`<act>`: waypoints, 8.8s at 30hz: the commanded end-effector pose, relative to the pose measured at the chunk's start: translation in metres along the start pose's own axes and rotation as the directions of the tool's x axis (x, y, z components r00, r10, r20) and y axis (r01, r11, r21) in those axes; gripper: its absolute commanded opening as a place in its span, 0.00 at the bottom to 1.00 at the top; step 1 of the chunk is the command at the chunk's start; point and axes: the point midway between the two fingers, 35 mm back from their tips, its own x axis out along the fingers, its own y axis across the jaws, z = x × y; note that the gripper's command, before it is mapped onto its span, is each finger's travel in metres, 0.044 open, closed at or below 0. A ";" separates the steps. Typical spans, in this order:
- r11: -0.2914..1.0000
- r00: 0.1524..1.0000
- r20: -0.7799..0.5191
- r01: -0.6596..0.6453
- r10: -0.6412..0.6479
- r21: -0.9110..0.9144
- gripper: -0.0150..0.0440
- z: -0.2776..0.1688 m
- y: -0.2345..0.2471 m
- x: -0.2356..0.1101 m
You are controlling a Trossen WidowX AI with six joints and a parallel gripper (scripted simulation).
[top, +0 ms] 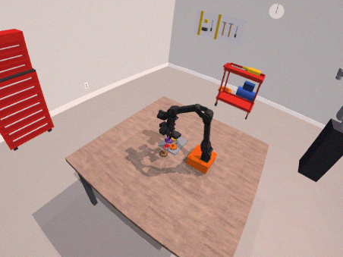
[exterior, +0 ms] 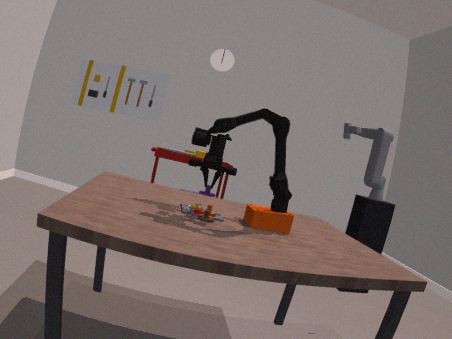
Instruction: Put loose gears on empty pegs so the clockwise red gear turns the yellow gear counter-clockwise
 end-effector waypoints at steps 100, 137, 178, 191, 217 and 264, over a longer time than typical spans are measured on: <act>0.945 1.000 -0.004 0.008 -0.010 -0.327 0.25 -0.105 0.005 0.067; 0.912 1.000 -0.004 0.007 -0.009 -0.410 0.25 -0.106 0.006 0.081; 0.963 1.000 -0.005 0.000 -0.001 -0.269 0.94 -0.106 0.012 -0.008; 0.963 1.000 -0.005 0.000 -0.001 -0.269 1.00 -0.106 0.012 -0.008; 0.963 1.000 -0.005 0.000 -0.001 -0.269 1.00 -0.106 0.012 -0.008; 0.964 1.000 0.022 -0.008 0.014 -0.267 1.00 0.174 0.166 -0.053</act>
